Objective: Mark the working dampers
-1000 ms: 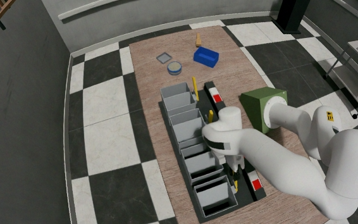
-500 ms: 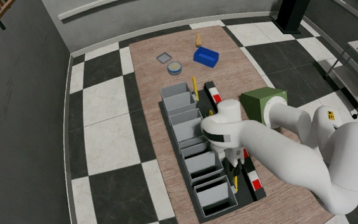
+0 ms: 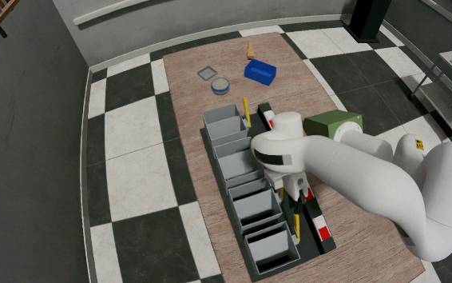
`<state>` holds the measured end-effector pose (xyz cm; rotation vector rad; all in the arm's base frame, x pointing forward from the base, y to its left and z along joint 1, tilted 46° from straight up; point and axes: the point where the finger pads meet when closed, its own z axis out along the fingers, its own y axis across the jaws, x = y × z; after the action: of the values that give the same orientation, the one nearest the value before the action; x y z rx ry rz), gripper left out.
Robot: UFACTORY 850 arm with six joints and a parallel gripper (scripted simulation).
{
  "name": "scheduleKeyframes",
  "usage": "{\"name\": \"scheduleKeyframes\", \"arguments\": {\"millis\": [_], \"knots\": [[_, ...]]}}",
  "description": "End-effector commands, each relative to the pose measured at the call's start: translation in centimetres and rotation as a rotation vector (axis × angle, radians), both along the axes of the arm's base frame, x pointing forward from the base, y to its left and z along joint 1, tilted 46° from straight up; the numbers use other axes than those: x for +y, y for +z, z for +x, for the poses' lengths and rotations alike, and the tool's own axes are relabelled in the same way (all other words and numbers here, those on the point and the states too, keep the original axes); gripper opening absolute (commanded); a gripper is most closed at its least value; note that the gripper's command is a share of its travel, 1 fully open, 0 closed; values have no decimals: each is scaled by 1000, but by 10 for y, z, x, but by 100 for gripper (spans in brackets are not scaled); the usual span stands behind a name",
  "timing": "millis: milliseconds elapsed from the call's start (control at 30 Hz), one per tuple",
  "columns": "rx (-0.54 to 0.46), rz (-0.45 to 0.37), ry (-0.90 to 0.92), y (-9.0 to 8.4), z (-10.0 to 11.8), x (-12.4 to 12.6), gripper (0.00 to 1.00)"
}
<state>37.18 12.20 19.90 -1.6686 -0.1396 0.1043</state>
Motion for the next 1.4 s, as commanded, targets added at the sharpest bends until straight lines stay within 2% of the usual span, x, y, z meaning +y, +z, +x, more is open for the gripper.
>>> {"name": "scheduleKeyframes", "arguments": {"millis": [0,100,167,233,300,333,733,800,867,1000,1367], "knots": [[-1,0,0,1,1,-6,39],[-3,-10,0,3,3,-5,39],[-12,-64,-4,13,12,-1,39],[-12,-64,-4,13,12,-1,39],[-31,-172,-12,35,30,8,39],[-36,-199,-13,40,34,10,39],[-80,-466,-20,90,78,31,39],[-80,-466,-20,90,78,31,39],[-95,-554,-23,106,92,38,39],[-109,-635,-26,122,106,44,39],[-113,-651,-29,125,109,45,39]]}}
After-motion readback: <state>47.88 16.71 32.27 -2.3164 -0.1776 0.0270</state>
